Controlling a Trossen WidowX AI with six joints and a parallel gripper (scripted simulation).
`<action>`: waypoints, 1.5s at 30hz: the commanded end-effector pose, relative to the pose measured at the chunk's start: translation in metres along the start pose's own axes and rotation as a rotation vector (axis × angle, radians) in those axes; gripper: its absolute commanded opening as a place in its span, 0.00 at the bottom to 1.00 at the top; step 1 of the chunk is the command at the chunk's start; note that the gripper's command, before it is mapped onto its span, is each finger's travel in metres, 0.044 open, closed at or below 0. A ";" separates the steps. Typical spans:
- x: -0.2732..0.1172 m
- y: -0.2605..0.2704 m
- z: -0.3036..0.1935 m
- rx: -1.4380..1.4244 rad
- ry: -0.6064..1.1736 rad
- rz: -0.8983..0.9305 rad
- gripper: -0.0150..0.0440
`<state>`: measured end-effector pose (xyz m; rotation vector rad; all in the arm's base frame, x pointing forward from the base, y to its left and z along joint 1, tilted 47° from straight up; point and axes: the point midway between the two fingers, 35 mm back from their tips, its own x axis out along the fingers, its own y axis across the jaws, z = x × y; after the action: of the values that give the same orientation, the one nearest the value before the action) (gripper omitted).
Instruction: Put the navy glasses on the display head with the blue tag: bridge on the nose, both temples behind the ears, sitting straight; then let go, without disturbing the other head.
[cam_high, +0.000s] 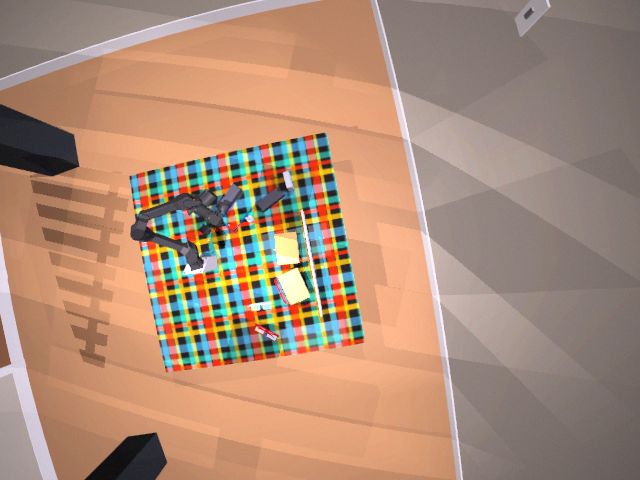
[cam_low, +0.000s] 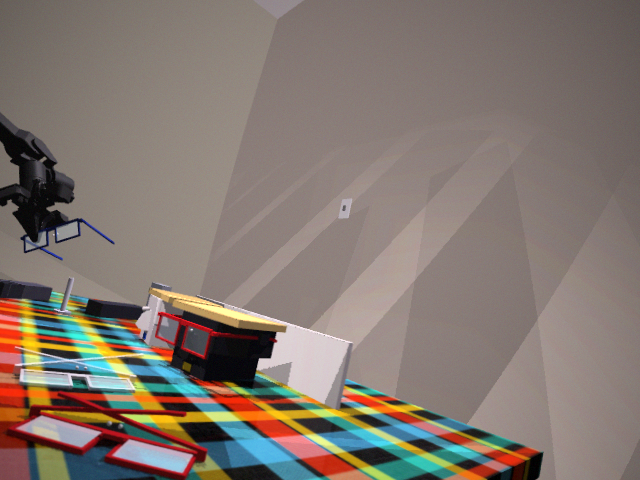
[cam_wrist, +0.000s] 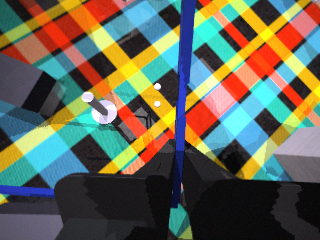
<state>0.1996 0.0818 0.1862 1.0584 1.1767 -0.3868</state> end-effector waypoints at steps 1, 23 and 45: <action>-0.006 -0.004 -0.003 0.110 -0.033 0.020 0.25; -0.040 -0.018 -0.014 0.711 -0.089 0.233 0.25; -0.069 -0.033 -0.014 1.324 0.059 0.480 0.25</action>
<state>0.1427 0.0620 0.2315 2.3496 0.6023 -0.7663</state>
